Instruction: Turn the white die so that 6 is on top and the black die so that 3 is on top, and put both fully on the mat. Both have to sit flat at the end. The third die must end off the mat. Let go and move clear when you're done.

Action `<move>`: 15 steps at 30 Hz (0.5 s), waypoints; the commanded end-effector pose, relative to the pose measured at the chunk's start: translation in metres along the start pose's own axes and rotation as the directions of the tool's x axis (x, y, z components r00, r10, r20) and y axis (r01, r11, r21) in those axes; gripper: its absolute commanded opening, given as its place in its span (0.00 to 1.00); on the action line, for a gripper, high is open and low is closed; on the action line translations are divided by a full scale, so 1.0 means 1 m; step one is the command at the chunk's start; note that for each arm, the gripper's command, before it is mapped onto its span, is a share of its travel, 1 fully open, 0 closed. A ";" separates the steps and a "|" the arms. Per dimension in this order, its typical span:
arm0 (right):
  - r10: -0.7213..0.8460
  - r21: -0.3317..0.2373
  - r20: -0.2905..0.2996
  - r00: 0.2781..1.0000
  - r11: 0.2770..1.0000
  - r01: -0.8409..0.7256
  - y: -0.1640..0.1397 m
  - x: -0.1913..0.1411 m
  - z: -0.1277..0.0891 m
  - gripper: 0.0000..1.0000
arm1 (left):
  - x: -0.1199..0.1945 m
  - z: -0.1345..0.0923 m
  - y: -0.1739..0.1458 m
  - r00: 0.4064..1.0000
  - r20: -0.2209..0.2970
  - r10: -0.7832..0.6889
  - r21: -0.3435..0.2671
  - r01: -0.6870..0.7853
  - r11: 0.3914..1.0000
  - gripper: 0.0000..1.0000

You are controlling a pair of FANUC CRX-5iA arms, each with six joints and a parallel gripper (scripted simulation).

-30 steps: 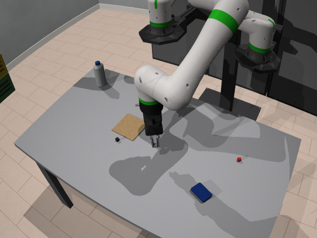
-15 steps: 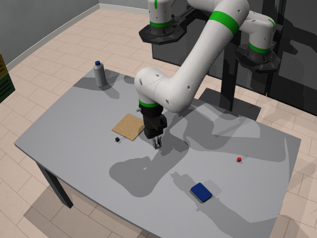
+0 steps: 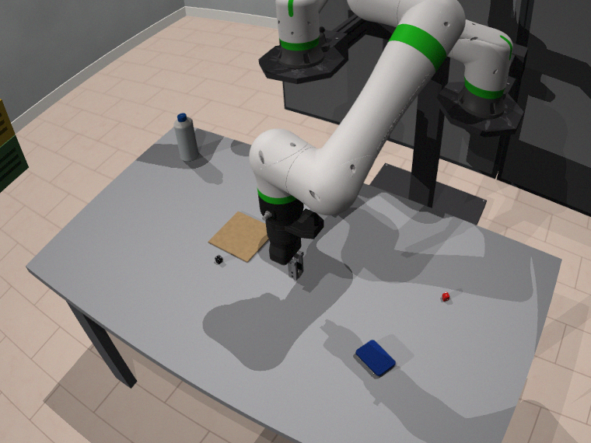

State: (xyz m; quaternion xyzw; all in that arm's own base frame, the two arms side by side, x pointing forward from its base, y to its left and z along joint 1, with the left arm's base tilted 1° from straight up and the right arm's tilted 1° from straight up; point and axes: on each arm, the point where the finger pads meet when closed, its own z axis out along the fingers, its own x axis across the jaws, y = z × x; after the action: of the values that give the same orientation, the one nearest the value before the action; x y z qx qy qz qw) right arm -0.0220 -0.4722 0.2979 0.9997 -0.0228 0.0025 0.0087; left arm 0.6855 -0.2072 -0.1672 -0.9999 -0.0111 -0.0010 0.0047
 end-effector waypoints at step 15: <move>0.000 -0.002 0.000 1.000 1.000 0.000 0.000 0.000 -0.001 1.00 | -0.001 0.000 -0.001 0.807 -0.007 -0.591 0.007 0.591 0.807 0.34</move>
State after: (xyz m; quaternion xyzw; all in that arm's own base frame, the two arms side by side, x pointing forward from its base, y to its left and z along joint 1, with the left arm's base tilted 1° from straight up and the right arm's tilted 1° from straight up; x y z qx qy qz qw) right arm -0.0220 -0.4722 0.2979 0.9997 -0.0228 0.0025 0.0087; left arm 0.6839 -0.2057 -0.1687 -0.9620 -0.2730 -0.0024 0.0042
